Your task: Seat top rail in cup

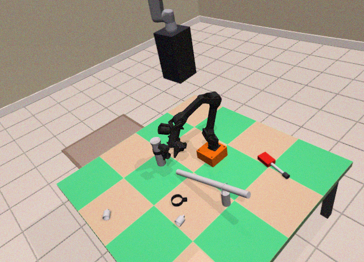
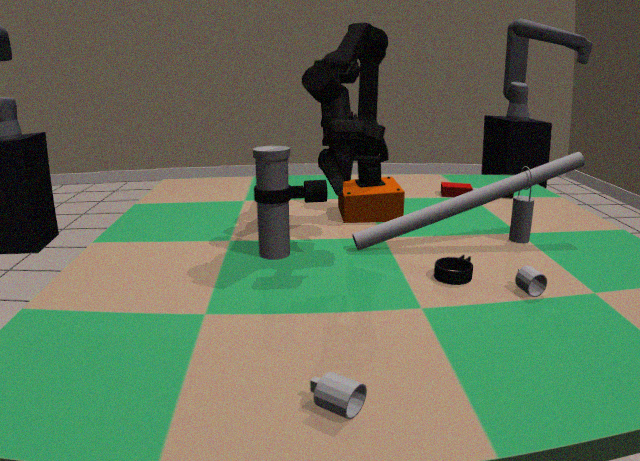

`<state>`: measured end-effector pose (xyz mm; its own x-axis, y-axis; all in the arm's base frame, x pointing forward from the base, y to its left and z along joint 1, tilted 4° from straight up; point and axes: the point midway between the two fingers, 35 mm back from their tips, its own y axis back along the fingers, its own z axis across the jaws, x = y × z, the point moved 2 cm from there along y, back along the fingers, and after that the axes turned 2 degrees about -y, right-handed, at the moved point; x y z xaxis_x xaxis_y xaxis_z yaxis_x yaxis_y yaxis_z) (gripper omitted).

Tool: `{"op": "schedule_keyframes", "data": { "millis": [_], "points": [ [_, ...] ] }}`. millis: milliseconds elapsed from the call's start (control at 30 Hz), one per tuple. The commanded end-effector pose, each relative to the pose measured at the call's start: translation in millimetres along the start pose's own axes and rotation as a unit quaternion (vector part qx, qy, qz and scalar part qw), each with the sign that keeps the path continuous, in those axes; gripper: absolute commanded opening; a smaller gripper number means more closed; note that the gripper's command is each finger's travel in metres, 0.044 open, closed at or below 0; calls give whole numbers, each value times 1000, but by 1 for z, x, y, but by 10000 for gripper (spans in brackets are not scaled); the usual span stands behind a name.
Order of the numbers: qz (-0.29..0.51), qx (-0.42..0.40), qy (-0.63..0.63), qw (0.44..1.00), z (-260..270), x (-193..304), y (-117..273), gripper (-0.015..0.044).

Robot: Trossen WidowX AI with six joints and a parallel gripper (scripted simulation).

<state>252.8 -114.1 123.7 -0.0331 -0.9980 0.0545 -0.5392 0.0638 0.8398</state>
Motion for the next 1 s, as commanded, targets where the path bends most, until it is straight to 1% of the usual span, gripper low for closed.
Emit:
{"op": "schedule_keyframes", "data": {
  "millis": [0, 133, 300, 467, 633, 733, 767, 967],
  "points": [
    [-1, -2, -23, 1000, -1, -3, 1, 440],
    [-1, -9, -159, 987, -13, -27, 13, 440],
    [1, -13, -333, 943, -23, -57, 31, 440],
    [3, -13, -496, 868, -28, -86, 53, 440],
    [1, -8, -643, 766, -29, -111, 77, 440],
    [-1, -6, -699, 715, -28, -120, 88, 440],
    [-1, -6, -707, 708, -28, -122, 90, 440],
    [-1, -6, -708, 706, -28, -122, 90, 440]
  ]
}}
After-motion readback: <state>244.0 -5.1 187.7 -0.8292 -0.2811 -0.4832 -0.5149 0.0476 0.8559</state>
